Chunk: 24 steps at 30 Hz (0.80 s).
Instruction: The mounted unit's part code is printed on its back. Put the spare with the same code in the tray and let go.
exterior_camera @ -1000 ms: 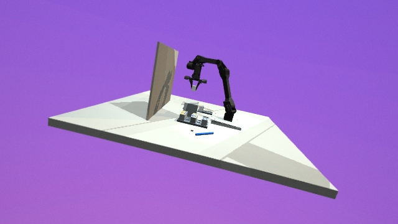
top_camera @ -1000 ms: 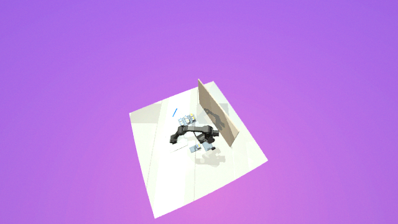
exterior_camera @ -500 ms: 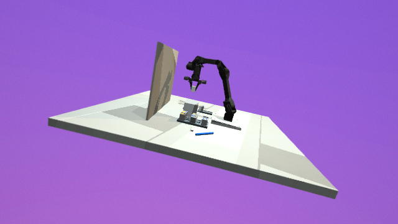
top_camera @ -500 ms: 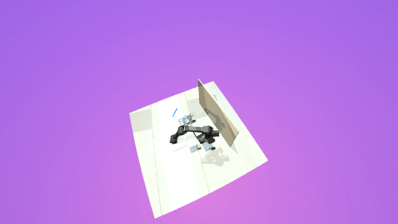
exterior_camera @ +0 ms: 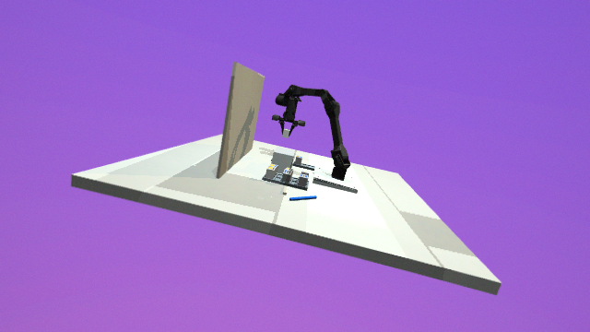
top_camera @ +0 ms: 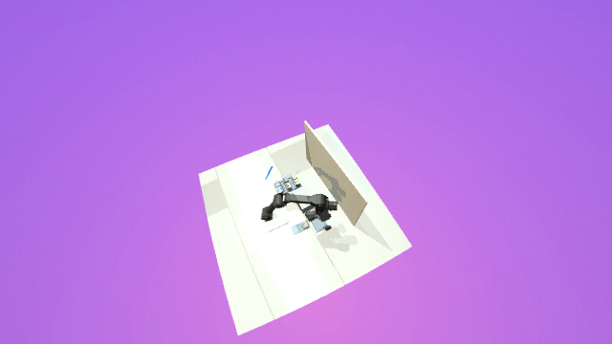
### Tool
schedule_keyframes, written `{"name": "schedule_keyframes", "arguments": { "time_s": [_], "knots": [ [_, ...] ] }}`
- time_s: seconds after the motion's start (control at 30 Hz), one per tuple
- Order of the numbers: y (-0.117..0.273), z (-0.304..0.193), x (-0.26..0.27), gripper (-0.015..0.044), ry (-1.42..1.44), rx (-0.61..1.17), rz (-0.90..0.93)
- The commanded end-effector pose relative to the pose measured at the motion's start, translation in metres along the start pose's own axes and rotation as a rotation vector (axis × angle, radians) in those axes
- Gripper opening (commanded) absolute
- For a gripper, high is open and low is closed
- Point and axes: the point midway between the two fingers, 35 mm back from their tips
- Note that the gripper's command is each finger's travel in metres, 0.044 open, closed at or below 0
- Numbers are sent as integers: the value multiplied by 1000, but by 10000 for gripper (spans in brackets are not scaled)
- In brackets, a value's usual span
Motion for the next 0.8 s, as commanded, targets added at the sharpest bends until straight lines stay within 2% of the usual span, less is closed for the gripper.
{"name": "schedule_keyframes", "arguments": {
  "time_s": [0.0,0.77],
  "knots": [
    [-3,0,1,0,-6,2,2],
    [-19,2,3,0,-6,2,2]
  ]
}}
Point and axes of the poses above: the point midway between the two fingers, 35 mm back from their tips, its own y axis back along the fingers, its own x axis across the jaws, z = x × y, and after that the axes turned 7 degrees about y, right-handed
